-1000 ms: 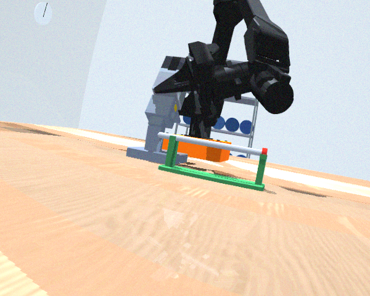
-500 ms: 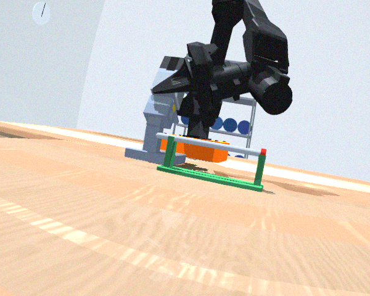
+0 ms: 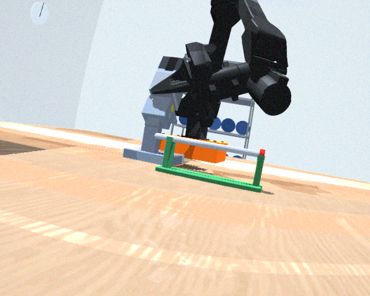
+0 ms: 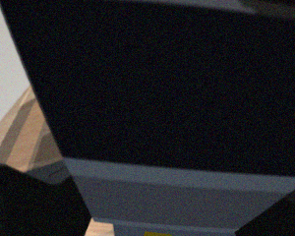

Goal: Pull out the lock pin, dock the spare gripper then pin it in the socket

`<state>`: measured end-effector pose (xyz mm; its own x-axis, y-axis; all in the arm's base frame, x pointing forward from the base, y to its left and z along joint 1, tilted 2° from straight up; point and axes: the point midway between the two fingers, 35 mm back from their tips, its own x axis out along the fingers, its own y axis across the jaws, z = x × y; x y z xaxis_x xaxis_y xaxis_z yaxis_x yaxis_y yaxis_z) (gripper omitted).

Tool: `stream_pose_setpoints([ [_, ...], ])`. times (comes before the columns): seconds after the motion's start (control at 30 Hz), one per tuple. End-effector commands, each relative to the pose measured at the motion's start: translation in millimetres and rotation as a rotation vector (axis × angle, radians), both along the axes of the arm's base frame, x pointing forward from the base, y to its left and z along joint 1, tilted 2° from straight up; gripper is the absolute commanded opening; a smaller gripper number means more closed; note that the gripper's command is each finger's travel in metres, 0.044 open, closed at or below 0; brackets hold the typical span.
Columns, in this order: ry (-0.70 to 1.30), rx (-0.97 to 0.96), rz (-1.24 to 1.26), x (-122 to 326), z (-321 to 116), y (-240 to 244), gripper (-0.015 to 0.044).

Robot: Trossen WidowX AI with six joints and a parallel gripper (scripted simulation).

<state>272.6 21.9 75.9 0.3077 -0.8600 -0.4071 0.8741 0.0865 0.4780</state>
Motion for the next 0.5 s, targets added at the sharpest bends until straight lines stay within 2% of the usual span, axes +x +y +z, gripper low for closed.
stream_pose_setpoints([
  [0.0,-0.003,0.003,-0.001,0.4,-0.6,0.2,0.0263],
  [0.23,-0.003,0.003,-0.001,0.4,-0.6,0.2,0.044],
  [0.47,-0.002,-0.003,0.002,-5.6,10.3,-0.3,0.044],
])
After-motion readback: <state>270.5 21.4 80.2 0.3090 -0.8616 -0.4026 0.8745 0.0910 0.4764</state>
